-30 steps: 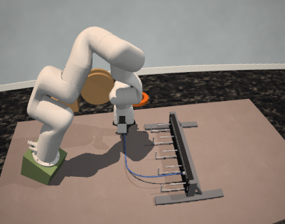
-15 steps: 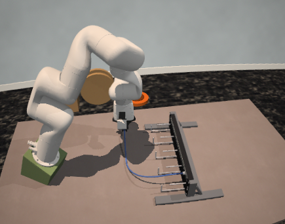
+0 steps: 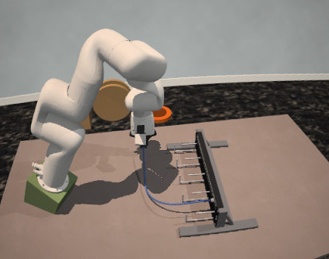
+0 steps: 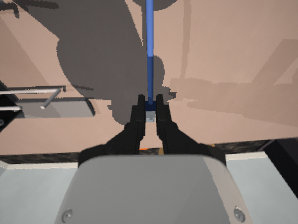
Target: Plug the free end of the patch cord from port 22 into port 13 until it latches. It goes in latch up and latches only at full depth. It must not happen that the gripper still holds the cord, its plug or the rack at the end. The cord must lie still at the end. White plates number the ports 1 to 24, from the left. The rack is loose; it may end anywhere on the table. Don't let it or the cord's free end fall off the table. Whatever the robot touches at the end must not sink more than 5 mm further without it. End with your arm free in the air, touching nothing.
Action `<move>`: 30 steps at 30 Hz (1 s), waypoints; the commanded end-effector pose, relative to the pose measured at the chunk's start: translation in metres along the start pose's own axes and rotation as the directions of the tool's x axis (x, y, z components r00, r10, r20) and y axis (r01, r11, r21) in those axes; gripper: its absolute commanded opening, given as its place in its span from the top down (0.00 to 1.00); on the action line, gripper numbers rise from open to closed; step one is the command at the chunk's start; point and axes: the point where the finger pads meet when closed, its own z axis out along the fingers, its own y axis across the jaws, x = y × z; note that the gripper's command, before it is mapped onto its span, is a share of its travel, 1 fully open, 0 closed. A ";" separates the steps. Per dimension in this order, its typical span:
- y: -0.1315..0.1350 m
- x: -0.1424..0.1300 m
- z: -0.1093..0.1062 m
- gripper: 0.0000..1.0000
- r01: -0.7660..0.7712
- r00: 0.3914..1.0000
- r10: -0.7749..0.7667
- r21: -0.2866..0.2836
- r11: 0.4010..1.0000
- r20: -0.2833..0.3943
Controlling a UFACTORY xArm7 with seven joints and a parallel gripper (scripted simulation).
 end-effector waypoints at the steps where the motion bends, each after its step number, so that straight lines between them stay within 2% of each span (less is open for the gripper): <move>1: 0.000 -0.001 -0.005 1.00 0.000 1.000 0.000 0.001 1.000 0.003; 30: -0.001 -0.002 -0.010 1.00 0.000 1.000 0.000 0.002 1.000 0.004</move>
